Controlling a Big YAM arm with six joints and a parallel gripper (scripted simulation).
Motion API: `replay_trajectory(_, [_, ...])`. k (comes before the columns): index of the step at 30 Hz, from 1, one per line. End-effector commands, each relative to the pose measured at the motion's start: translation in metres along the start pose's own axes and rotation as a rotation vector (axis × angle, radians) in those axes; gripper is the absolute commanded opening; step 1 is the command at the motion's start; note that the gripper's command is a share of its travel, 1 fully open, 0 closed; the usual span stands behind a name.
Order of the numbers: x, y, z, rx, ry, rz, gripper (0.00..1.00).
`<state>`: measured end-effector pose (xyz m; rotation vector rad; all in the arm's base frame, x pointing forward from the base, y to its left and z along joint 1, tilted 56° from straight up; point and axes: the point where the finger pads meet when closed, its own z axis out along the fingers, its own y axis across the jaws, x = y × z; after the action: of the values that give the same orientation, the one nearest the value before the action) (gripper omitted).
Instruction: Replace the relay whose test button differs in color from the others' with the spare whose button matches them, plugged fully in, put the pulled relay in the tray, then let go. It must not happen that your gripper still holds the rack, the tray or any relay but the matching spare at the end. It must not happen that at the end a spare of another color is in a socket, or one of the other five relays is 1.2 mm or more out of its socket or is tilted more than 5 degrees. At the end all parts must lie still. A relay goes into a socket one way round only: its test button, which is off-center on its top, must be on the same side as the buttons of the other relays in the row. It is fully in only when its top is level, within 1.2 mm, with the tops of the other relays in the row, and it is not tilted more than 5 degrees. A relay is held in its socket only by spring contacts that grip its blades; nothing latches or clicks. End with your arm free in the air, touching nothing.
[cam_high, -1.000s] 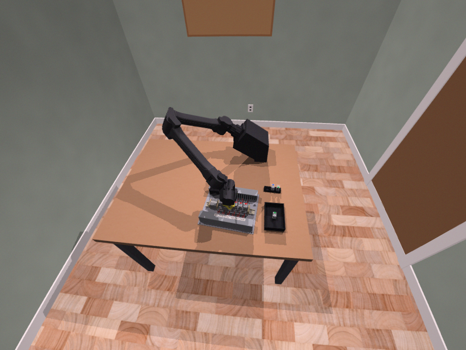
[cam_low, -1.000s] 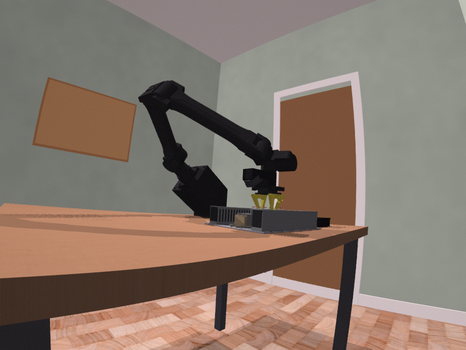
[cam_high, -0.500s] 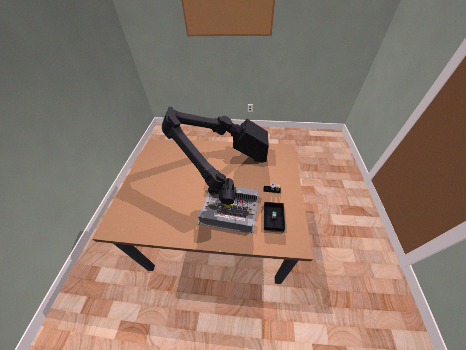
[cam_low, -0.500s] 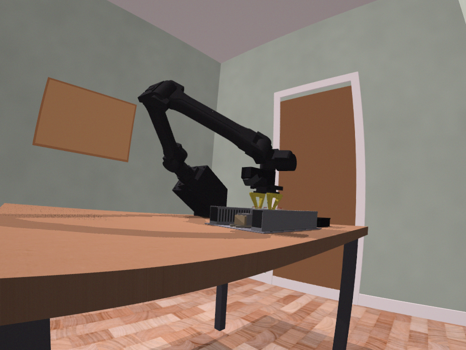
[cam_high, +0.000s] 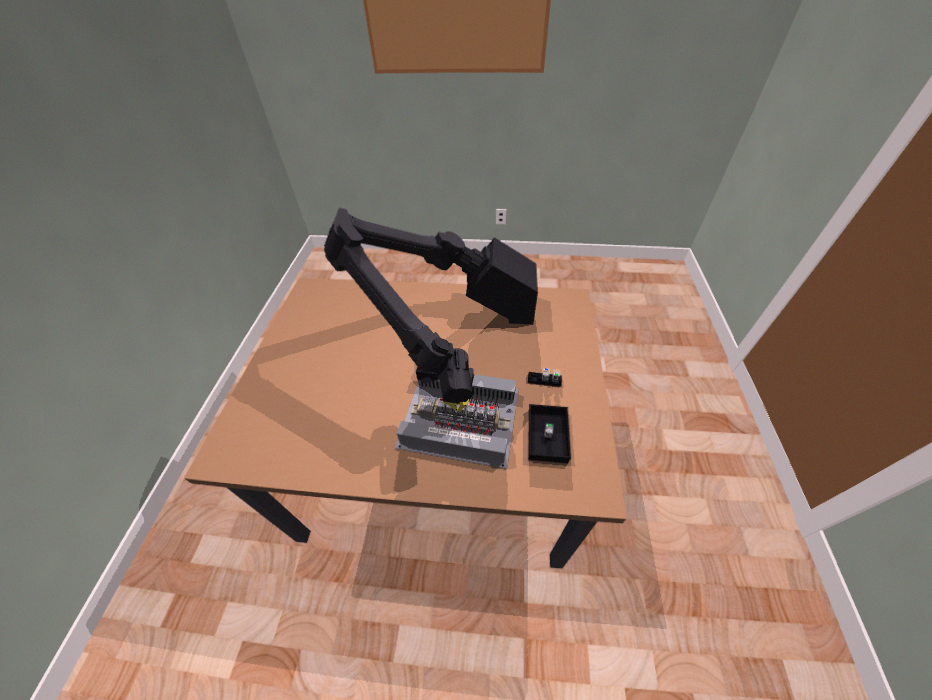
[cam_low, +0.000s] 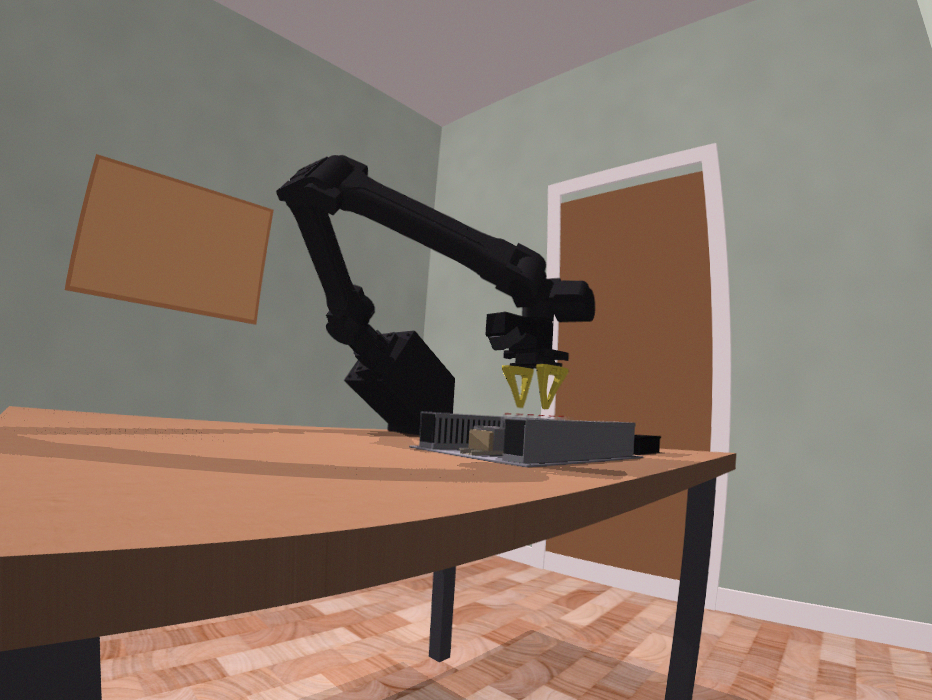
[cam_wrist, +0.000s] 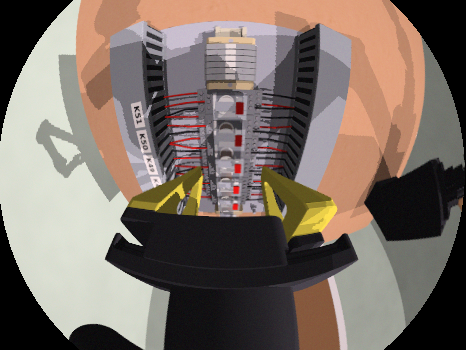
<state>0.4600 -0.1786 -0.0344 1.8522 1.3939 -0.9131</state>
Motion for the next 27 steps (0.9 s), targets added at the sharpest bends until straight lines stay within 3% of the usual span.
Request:
replay_trajectory(1, [-0.0005, 0.0133, -0.0273, -0.047, 0.011, 0.028, 0.59])
replay_trajectory(27, [0.0049, 0.0159, -0.0259, -0.050, 0.010, 0.023, 0.59])
